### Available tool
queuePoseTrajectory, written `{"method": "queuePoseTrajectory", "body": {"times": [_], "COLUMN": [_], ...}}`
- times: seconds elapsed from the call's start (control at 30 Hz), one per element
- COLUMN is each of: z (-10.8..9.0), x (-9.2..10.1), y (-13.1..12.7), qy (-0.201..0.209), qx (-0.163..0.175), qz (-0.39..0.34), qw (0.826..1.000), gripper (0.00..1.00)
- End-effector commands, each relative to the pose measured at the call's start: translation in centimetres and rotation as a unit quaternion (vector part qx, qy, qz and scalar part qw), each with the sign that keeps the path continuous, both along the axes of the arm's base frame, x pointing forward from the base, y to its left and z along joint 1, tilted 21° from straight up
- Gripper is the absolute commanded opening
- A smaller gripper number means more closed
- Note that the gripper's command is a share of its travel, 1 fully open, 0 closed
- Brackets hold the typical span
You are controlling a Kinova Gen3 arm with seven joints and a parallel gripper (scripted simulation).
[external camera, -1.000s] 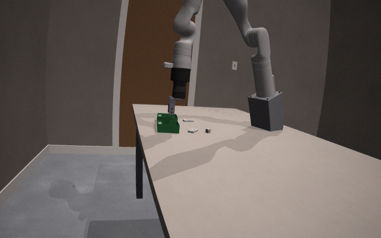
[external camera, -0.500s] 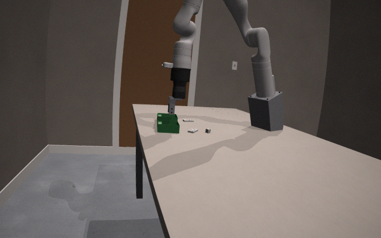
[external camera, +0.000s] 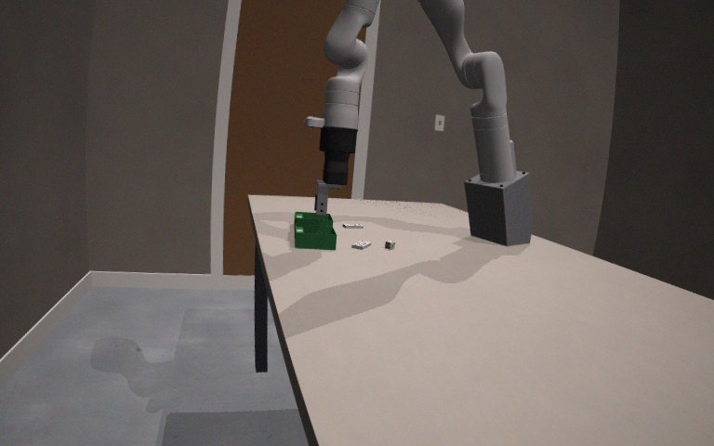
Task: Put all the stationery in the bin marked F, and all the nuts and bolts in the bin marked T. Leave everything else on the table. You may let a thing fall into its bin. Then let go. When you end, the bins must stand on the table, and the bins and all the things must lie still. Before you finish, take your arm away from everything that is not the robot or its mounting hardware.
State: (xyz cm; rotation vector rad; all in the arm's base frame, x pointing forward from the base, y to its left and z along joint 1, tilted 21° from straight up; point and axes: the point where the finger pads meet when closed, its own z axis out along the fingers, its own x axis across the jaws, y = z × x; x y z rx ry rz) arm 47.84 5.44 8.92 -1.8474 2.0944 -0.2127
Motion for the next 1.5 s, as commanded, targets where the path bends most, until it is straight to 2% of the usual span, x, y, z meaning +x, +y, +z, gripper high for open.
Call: {"method": "queuePoseTrajectory", "body": {"times": [0.0, 0.17, 0.2, 0.57, 0.63, 1.13, 1.2, 1.4, 1.47], "z": [0.1, 0.1, 0.5, 4.6, 4.6, 10.2, 10.2, 12.4, 12.6], "x": [0.1, 0.1, -0.1, -1.6, -1.6, -3.7, -3.7, -4.5, -4.6], "y": [0.2, 0.2, 0.2, -0.3, -0.3, -1.0, -1.0, -1.2, -1.2], "qy": [-0.001, -0.001, -0.001, -0.001, -0.001, -0.001, -0.001, -0.001, -0.001], "qx": [0.000, 0.000, 0.000, 0.000, 0.000, 0.000, 0.000, 0.000, 0.000], "qz": [0.000, 0.000, 0.000, 0.000, 0.000, 0.000, 0.000, 0.000, 0.000], "qw": [1.000, 1.000, 1.000, 1.000, 1.000, 1.000, 1.000, 1.000, 1.000], "gripper": [0.87, 0.87, 1.00, 1.00, 1.00, 1.00, 1.00, 1.00, 1.00]}}
